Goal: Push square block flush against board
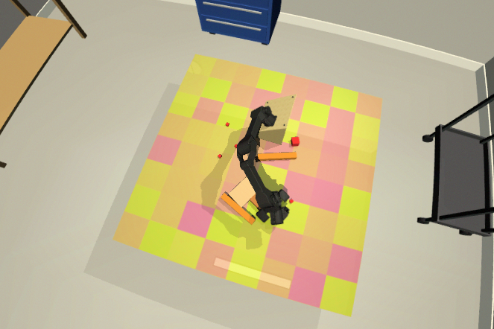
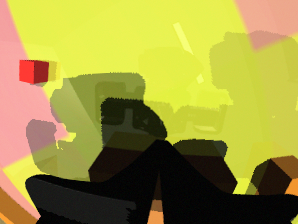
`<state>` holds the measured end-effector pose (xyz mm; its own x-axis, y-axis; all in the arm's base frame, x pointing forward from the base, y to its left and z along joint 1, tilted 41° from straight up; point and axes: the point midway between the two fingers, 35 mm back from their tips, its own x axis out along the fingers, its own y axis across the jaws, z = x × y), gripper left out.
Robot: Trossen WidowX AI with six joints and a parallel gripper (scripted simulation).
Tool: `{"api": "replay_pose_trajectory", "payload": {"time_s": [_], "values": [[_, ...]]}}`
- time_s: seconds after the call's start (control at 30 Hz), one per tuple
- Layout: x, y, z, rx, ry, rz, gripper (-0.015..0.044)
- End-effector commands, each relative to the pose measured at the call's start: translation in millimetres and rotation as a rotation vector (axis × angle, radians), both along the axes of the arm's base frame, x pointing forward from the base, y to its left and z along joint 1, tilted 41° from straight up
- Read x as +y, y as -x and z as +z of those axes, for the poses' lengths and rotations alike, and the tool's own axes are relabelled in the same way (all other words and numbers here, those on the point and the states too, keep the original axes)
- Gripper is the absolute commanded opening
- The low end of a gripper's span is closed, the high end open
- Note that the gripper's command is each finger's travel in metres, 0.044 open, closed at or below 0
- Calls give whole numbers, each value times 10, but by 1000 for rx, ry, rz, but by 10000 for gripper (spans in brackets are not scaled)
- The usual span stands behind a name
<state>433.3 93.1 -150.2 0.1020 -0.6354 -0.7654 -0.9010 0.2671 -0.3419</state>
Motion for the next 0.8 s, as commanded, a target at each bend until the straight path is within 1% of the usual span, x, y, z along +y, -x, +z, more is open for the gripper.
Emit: {"api": "replay_pose_trajectory", "payload": {"time_s": [0.0,0.77], "values": [[-100,21,26,8,11,-7,0],[-262,99,149,8,13,-7,0]]}}
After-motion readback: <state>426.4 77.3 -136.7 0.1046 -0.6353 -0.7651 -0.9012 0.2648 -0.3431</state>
